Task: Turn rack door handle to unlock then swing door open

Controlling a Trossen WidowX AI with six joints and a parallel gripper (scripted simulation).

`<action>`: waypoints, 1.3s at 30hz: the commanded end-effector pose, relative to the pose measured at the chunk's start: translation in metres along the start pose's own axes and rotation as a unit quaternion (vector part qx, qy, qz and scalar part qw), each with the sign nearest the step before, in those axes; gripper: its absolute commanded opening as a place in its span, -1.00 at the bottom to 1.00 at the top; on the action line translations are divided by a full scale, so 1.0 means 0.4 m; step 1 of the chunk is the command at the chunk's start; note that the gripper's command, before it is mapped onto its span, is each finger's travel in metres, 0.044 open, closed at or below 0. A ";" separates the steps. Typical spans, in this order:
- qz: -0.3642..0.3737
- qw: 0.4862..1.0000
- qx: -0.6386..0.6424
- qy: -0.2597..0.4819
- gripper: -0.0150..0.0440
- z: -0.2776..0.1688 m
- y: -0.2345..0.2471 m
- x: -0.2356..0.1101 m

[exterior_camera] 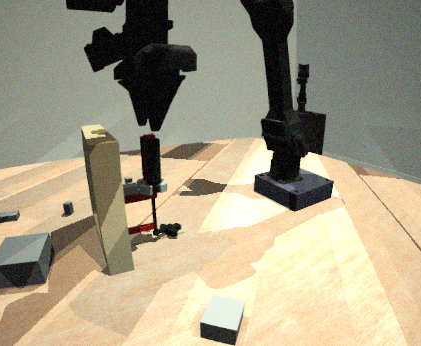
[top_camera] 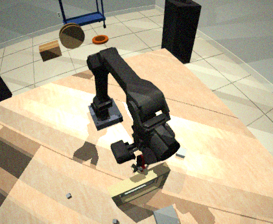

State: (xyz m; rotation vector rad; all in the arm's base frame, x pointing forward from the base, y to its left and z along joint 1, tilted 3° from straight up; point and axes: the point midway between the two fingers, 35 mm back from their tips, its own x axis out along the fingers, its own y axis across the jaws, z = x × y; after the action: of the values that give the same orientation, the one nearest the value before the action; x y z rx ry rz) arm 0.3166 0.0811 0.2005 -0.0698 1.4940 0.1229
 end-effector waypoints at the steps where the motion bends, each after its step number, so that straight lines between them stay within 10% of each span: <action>1: 0.002 1.000 0.002 0.000 0.52 0.002 0.002 0.015; 35: 0.002 1.000 0.002 0.000 0.52 -0.002 0.002 0.148; 39: 0.002 1.000 0.002 0.000 0.16 -0.002 0.002 0.148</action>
State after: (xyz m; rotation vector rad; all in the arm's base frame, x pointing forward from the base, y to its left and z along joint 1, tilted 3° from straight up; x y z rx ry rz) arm 0.3195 0.0833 0.1416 -0.0703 1.4979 0.1225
